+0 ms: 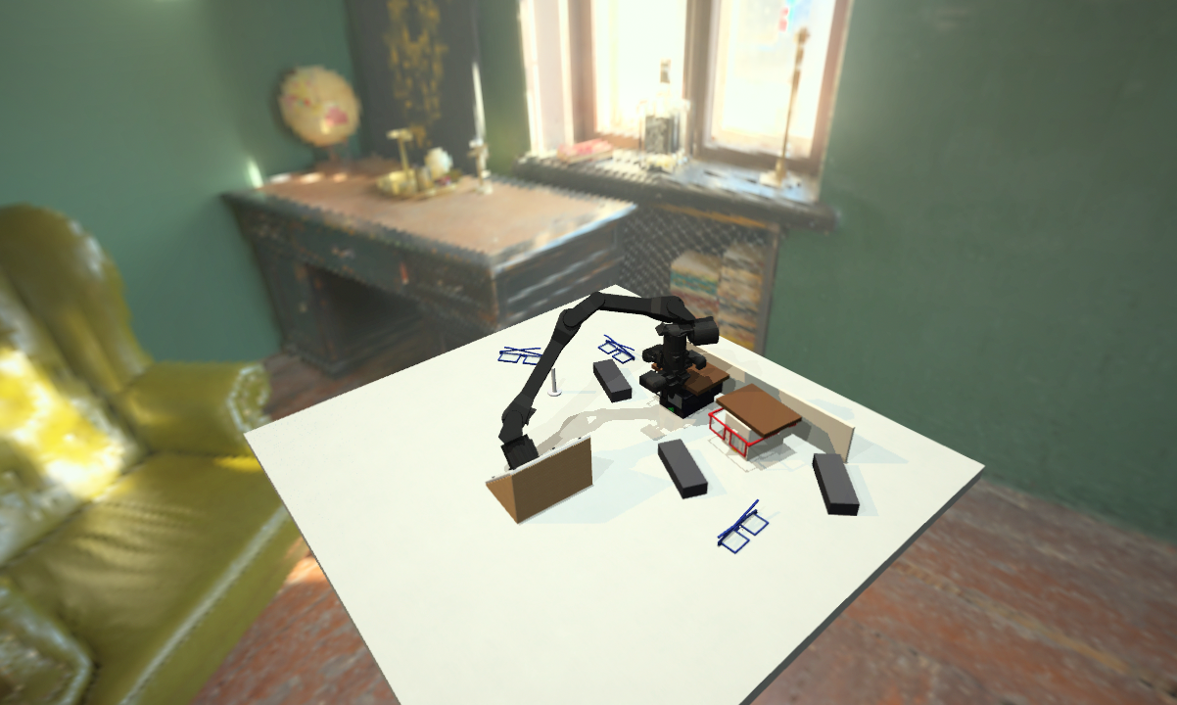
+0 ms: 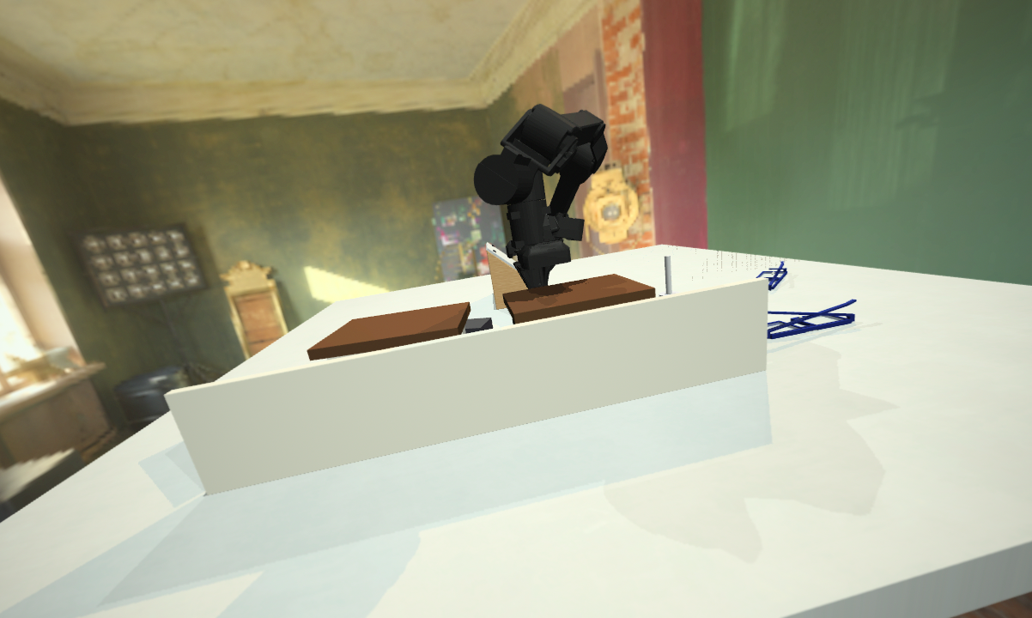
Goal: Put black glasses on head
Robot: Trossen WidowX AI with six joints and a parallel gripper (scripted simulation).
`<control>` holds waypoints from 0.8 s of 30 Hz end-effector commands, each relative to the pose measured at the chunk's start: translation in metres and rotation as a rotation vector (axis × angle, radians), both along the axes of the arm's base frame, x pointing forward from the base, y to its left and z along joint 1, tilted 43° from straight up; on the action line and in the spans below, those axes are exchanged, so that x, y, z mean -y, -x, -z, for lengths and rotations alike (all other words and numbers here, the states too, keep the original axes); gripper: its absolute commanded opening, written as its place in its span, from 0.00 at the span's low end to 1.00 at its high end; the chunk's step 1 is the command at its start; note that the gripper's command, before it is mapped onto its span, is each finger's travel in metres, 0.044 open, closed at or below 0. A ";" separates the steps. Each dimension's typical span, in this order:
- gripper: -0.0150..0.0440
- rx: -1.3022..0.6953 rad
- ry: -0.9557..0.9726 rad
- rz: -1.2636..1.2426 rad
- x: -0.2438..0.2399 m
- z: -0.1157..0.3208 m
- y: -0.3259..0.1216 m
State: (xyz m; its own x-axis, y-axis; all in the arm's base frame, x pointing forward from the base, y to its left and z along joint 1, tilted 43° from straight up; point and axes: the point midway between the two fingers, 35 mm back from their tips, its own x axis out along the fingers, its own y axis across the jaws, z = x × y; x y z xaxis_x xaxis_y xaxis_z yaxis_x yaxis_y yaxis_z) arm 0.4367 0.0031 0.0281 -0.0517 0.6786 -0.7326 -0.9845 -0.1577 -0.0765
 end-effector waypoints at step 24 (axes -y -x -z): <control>0.25 -0.010 -0.005 0.000 -0.004 0.005 0.002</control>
